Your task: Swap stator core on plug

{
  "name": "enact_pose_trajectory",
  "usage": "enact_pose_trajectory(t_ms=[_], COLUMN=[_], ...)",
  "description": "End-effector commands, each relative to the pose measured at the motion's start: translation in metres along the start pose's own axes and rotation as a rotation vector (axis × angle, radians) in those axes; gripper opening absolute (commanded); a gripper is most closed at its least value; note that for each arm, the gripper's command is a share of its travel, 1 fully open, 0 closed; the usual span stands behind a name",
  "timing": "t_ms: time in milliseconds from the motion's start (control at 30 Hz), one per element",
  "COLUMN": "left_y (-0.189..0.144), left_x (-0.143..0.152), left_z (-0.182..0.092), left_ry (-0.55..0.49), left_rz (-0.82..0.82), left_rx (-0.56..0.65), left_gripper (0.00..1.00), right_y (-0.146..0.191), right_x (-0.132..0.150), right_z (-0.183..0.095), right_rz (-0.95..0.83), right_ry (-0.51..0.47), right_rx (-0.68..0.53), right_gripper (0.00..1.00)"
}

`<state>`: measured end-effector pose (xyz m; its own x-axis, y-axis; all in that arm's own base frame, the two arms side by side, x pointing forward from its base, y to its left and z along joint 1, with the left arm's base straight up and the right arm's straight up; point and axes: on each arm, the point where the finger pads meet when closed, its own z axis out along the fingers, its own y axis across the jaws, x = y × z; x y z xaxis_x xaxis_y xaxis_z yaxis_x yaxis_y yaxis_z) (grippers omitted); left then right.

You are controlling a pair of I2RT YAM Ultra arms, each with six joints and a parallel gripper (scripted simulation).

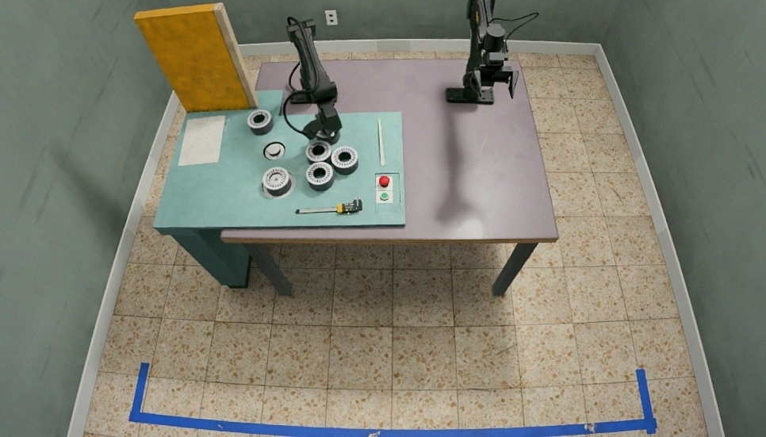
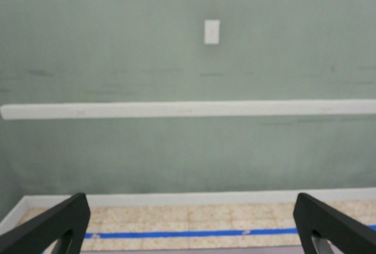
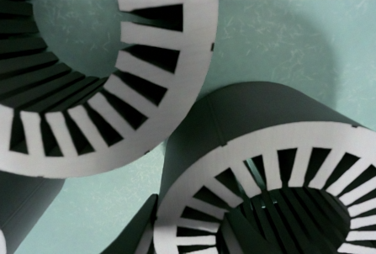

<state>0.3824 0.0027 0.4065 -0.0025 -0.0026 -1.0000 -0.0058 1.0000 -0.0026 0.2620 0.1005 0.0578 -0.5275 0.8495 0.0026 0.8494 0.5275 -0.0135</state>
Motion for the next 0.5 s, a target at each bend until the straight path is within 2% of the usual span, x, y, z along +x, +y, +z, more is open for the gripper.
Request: enact_pose_trajectory(t_ms=[0,467], left_y=[0.002,0.002], left_x=[-0.026,-0.026], left_z=[-0.005,-0.005], left_ry=[-0.084,-0.084], left_rz=[0.007,0.007], left_rx=[-0.006,-0.006], left_gripper=[1.0,1.0], right_y=[0.002,-0.001], right_x=[-0.004,-0.004], right_z=[-0.042,-0.064], right_rz=[-0.006,-0.001], right_ry=[-0.026,-0.021], right_rx=[-0.043,-0.042], right_gripper=[0.0,0.0])
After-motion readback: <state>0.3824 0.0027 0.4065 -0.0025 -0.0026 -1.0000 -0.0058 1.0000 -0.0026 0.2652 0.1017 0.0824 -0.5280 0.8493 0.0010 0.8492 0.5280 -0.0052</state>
